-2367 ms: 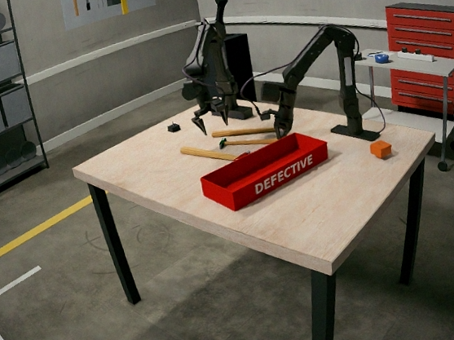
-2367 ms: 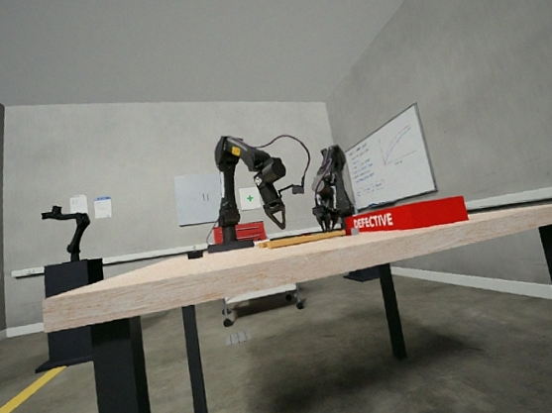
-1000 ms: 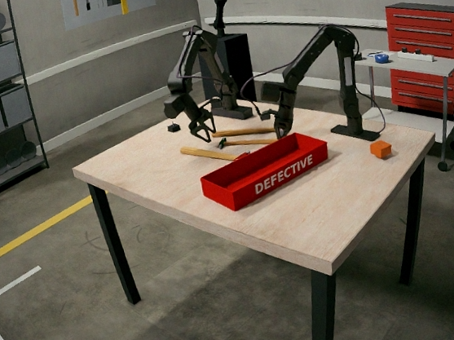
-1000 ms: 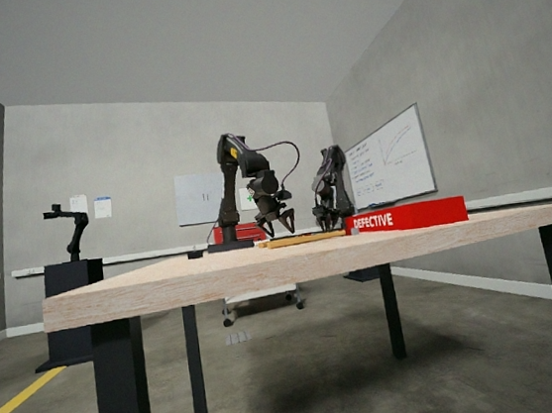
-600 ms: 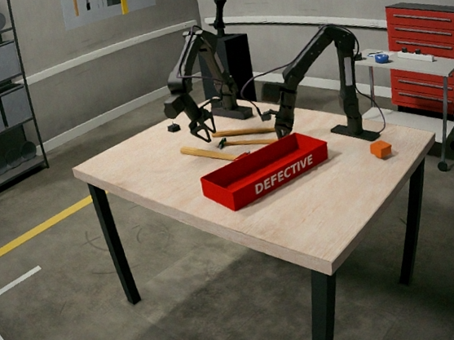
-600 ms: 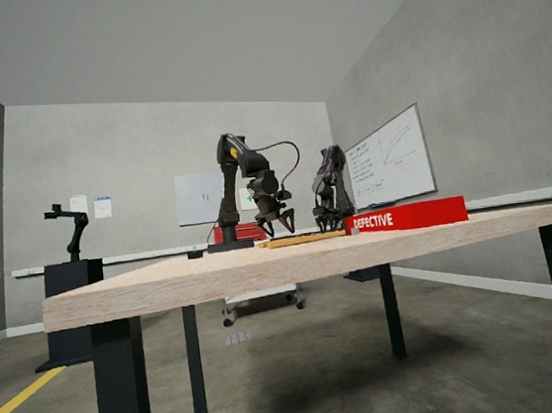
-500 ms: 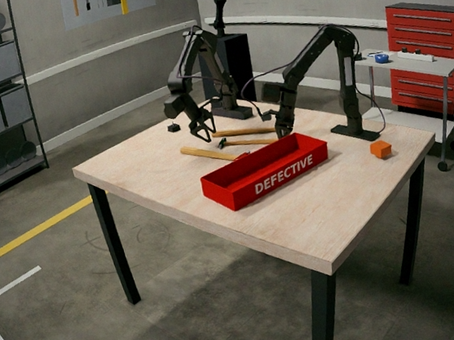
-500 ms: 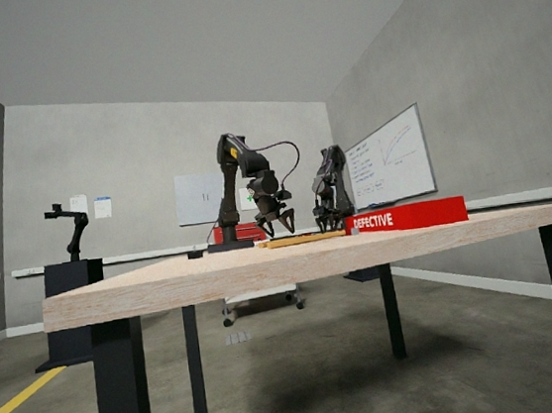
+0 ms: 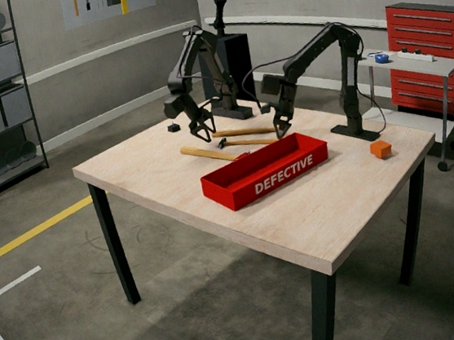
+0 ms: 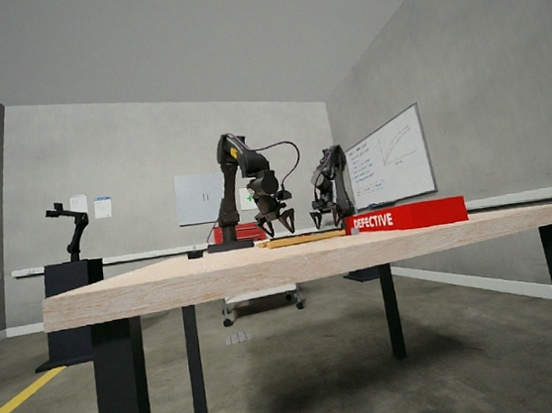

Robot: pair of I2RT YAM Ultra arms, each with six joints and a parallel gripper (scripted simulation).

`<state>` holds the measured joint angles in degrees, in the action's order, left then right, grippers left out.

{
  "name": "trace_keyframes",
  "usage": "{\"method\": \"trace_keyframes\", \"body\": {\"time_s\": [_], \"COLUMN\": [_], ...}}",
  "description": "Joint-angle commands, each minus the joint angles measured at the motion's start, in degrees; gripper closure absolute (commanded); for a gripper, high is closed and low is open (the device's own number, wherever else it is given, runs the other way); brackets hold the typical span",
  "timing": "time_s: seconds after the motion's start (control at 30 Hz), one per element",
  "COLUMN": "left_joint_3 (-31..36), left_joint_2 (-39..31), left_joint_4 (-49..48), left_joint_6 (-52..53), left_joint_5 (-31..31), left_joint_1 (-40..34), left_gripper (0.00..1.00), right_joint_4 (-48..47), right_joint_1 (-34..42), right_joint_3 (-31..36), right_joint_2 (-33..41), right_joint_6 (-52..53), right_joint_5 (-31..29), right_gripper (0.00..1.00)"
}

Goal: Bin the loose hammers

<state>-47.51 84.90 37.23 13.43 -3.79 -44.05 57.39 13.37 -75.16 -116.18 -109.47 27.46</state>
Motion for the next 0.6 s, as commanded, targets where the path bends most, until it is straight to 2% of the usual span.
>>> {"method": "trace_keyframes", "body": {"time_s": [0.0,0.13,0.47,0.57], "left_joint_3": [-3.6,-5.1,-4.5,-4.5], "left_joint_2": [-4.5,-5.9,-4.8,-4.8], "left_joint_4": [5.2,10.1,9.5,9.5], "left_joint_6": [0.7,1.1,1.5,1.4], "left_joint_5": [-0.6,-0.5,-0.1,-0.1], "left_joint_1": [0.6,1.0,1.2,1.2], "left_gripper": [0.0,0.0,0.0,0.0], "right_joint_4": [1.1,1.1,1.1,1.0], "right_joint_1": [-0.3,-0.3,-0.3,-0.3], "right_joint_3": [-1.5,-1.5,-1.5,-2.1], "right_joint_2": [0.8,0.8,0.8,1.4], "right_joint_6": [-0.4,-0.4,-0.4,2.9], "right_joint_5": [1.2,1.2,1.2,0.8], "right_gripper": [0.0,0.0,0.0,0.34]}}
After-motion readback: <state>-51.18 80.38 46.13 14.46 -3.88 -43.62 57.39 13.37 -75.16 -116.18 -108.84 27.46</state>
